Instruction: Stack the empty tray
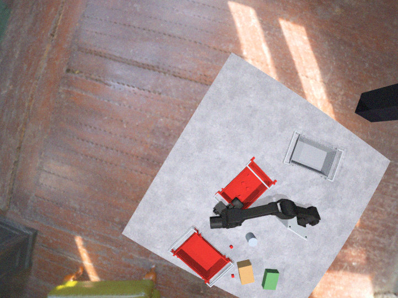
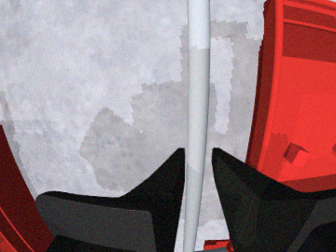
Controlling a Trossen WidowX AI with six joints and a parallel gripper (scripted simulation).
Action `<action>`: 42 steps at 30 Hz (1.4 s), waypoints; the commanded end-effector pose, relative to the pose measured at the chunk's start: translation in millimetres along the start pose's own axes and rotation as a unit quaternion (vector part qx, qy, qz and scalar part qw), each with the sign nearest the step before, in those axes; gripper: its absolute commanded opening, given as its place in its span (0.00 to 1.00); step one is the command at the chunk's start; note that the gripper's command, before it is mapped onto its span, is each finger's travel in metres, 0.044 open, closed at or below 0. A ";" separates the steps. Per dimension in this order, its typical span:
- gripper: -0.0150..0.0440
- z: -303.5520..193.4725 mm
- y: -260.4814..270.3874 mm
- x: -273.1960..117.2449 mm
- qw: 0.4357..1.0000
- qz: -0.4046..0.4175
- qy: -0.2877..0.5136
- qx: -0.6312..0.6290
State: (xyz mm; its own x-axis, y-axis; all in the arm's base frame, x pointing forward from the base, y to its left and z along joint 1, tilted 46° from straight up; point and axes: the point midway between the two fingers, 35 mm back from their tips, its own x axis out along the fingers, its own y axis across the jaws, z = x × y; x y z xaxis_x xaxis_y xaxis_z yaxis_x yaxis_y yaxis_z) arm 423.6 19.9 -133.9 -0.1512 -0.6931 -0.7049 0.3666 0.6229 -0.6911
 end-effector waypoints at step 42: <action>0.40 1.3 -65.3 -45.2 1.000 -0.001 -0.005 -0.003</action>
State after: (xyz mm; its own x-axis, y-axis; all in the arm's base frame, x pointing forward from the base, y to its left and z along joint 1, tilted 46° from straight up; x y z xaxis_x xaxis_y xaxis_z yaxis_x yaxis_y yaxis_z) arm 408.4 13.6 -55.8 -0.1355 -0.6981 -0.7030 0.3594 0.6266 -0.6915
